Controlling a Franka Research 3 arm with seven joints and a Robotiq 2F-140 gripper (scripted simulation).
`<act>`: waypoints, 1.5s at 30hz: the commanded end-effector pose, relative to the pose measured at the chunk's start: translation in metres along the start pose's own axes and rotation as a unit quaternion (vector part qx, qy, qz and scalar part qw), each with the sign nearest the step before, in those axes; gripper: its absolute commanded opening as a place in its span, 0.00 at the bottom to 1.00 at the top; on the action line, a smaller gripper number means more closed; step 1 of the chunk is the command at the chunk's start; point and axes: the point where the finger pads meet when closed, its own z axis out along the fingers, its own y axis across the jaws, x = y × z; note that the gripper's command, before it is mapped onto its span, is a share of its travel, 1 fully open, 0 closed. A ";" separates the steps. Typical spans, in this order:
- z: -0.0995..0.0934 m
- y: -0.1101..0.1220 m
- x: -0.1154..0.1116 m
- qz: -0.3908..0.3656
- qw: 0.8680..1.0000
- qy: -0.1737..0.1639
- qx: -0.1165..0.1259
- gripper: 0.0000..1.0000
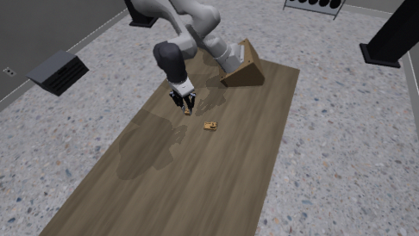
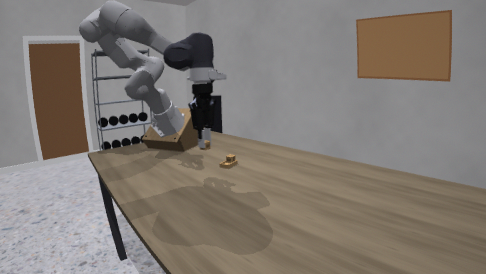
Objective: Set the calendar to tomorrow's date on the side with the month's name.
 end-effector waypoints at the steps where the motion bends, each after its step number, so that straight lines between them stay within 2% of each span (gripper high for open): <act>1: 0.000 0.003 -0.001 0.087 0.996 0.004 -0.003 0.16; 8: 0.000 0.010 -0.003 0.143 0.990 0.005 -0.003 0.16; 14: 0.000 0.018 -0.006 0.204 0.979 0.005 -0.004 0.16; 16: 0.000 0.018 -0.006 0.204 0.979 0.005 -0.004 0.16; 20: 0.001 0.024 -0.008 0.254 0.967 0.006 -0.004 0.16; 38: 0.002 0.025 -0.008 0.261 0.965 0.006 -0.004 0.16; 45: 0.020 0.025 -0.008 0.261 0.965 0.006 -0.004 0.16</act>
